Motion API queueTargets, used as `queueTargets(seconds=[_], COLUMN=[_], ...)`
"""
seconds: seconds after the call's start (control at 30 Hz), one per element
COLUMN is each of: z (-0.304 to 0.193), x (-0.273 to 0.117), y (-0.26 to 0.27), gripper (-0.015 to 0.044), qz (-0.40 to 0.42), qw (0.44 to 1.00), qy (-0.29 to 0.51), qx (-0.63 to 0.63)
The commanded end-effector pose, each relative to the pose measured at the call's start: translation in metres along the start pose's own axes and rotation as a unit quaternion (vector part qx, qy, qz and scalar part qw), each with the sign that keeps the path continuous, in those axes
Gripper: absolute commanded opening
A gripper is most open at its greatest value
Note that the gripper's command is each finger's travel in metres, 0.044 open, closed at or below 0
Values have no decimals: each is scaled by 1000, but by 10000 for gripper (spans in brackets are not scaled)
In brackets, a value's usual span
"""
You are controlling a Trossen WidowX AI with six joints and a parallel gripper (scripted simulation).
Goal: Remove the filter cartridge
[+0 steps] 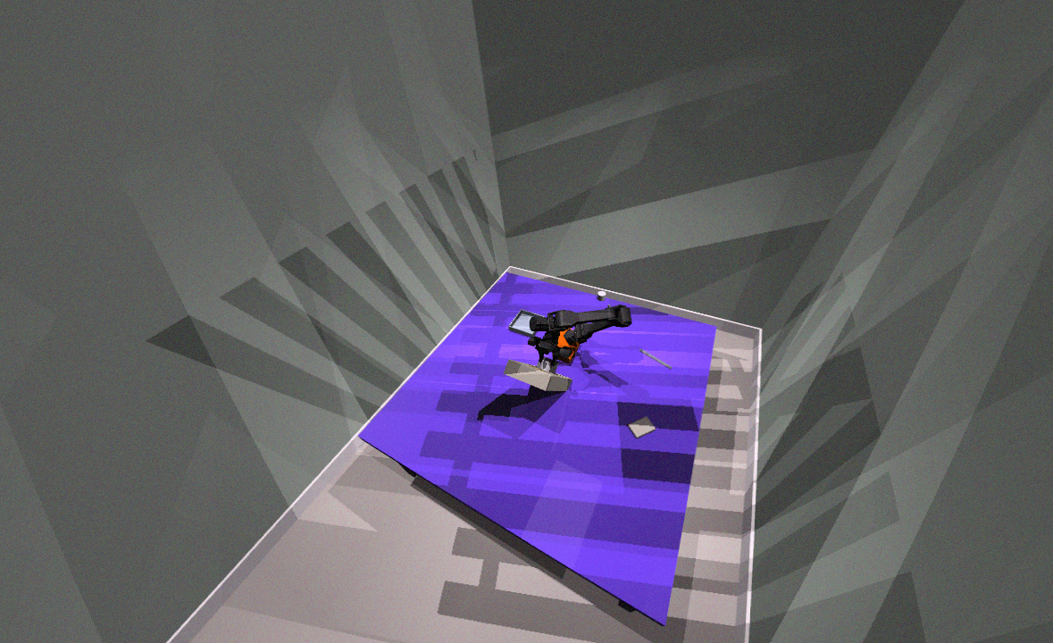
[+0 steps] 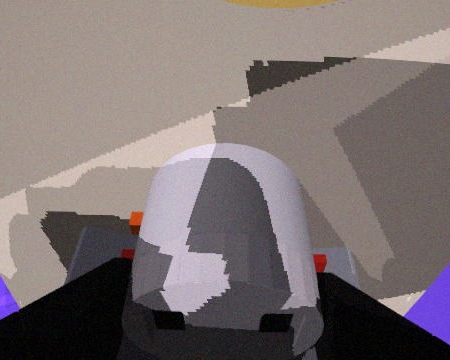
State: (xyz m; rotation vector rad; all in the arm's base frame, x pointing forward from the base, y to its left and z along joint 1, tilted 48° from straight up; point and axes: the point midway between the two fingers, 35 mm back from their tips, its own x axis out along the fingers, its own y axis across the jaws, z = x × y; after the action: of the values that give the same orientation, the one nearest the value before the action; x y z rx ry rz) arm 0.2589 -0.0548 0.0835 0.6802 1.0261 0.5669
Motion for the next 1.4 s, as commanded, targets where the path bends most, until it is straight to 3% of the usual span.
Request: queueTargets(seconds=[0.0, 0.1, 0.3, 0.87, 1.37], z=[2, 11, 23, 26, 27], x=[-1, -5, -14, -101, -94], y=[0, 0, -1, -2, -70], gripper=[60, 0, 0, 0, 0], qz=[-1, -1, -1, -3, -3], qw=[1000, 1000, 1000, 999, 1000], qy=[0, 0, 0, -8, -2], qx=[-2, -1, 1, 34, 7])
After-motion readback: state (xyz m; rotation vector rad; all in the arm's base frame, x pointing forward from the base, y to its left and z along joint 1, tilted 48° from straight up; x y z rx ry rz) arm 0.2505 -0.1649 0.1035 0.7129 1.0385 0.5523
